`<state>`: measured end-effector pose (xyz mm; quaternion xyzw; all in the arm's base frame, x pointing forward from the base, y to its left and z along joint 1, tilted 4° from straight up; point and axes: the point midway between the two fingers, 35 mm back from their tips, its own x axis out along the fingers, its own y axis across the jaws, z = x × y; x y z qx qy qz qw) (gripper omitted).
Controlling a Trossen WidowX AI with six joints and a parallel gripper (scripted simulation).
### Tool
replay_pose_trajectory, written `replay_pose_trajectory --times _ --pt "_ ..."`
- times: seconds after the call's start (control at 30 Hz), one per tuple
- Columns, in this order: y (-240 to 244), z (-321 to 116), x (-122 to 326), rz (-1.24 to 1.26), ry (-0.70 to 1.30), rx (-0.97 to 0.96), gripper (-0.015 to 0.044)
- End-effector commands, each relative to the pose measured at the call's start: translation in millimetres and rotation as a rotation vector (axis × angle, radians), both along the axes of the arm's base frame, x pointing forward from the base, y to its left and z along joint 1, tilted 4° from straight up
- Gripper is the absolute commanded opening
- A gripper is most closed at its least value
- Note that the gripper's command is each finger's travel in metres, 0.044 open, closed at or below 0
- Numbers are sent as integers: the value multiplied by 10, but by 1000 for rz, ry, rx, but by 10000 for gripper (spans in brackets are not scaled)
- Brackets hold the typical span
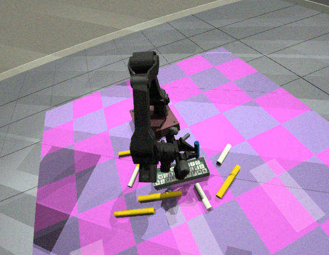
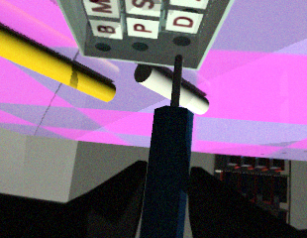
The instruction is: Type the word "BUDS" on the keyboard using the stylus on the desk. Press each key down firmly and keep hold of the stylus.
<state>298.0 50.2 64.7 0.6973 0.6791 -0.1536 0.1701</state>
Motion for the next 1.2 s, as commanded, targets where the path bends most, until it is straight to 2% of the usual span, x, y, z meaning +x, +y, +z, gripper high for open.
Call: replay_pose_trajectory --times 0.0,0.1,1.17 --pt "9 -36 -6 -4 6 5 0" --pt "23 -61 -1 -4 6 5 79" --pt "34 -220 2 -4 6 5 81"
